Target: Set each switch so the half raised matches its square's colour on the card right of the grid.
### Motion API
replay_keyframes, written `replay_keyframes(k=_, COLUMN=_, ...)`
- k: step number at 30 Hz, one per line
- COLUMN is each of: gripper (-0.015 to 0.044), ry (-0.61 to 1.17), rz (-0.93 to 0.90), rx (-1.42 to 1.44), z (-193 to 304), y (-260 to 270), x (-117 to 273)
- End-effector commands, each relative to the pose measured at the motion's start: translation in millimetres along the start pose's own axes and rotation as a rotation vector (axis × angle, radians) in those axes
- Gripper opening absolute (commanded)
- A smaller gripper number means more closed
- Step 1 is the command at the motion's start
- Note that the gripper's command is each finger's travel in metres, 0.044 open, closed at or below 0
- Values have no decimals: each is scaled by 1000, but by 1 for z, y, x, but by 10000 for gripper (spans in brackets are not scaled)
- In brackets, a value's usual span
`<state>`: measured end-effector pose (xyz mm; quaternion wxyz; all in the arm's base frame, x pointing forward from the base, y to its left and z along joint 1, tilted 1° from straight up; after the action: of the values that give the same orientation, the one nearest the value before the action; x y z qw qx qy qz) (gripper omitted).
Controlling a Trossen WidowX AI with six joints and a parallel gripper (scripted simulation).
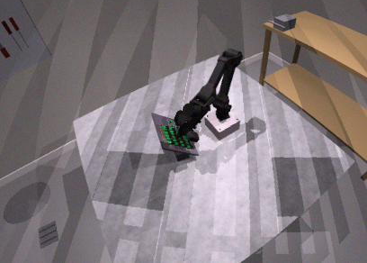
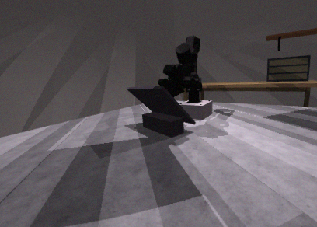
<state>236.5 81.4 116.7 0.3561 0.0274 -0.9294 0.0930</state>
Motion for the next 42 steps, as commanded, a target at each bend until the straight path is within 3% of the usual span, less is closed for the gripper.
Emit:
replay_keyframes(k=1, gripper=0, ry=1, rz=-4, rx=4, z=1, y=0, x=-1)
replay_keyframes(k=42, gripper=0, ry=4, rz=-2, rx=0, z=-1, y=1, x=1)
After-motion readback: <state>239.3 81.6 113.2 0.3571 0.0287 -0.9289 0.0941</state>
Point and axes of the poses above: the point midway between the two fingers, 35 mm back from their tips, its own x axis back along the fingers, its own y axis across the jaws, z = x × y, the point moved 4 cm from there along x, back along the fingers, and after that the axes turned 12 degrees about x, right-handed, at the moved point
